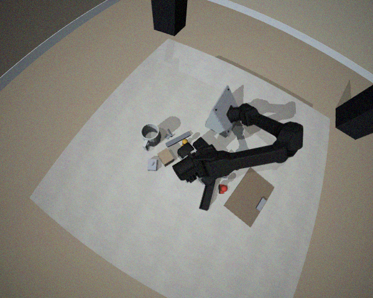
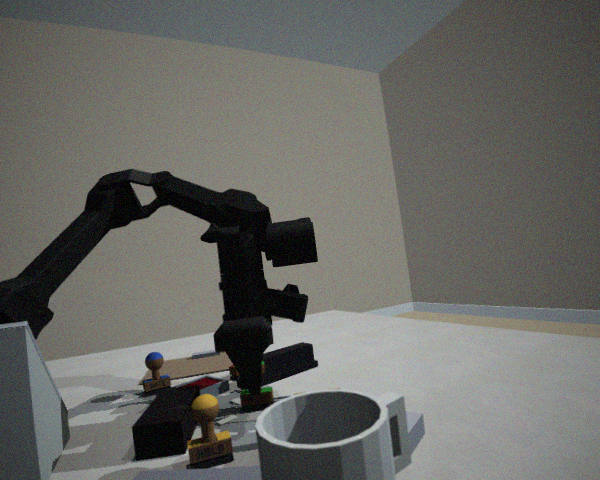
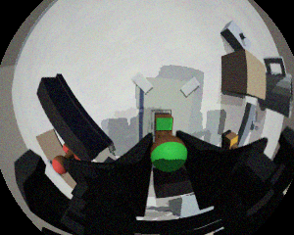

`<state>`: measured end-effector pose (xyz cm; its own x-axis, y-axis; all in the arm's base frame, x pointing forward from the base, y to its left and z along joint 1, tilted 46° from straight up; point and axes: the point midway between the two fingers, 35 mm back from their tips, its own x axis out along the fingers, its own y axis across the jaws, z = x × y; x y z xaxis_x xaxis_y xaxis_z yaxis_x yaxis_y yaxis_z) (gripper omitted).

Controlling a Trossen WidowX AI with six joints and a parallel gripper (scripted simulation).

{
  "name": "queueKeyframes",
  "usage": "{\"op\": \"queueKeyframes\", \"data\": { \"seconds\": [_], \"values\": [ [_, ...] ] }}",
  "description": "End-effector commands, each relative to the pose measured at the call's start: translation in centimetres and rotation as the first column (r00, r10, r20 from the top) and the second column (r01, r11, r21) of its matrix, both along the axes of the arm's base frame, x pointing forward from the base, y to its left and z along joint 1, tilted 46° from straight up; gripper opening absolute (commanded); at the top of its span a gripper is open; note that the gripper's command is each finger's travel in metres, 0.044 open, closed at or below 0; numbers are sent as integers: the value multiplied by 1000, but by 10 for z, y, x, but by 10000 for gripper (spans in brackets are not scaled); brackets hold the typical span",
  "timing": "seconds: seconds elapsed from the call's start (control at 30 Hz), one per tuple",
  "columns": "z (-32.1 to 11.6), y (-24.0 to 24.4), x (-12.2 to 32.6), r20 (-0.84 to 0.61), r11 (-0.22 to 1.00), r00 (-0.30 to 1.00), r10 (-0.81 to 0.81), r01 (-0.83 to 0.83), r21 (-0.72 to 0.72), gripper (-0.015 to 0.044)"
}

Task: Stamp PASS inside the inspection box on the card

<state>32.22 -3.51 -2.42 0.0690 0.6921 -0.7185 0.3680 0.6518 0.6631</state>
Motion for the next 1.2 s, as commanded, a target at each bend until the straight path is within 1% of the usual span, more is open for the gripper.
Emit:
{"op": "queueKeyframes", "data": {
  "seconds": [0.0,1.17],
  "values": [
    [-1,2,1,2,1000,1000,1,-1,4,0],
    [7,-6,0,1,1000,1000,1,-1,3,0]
  ]
}}
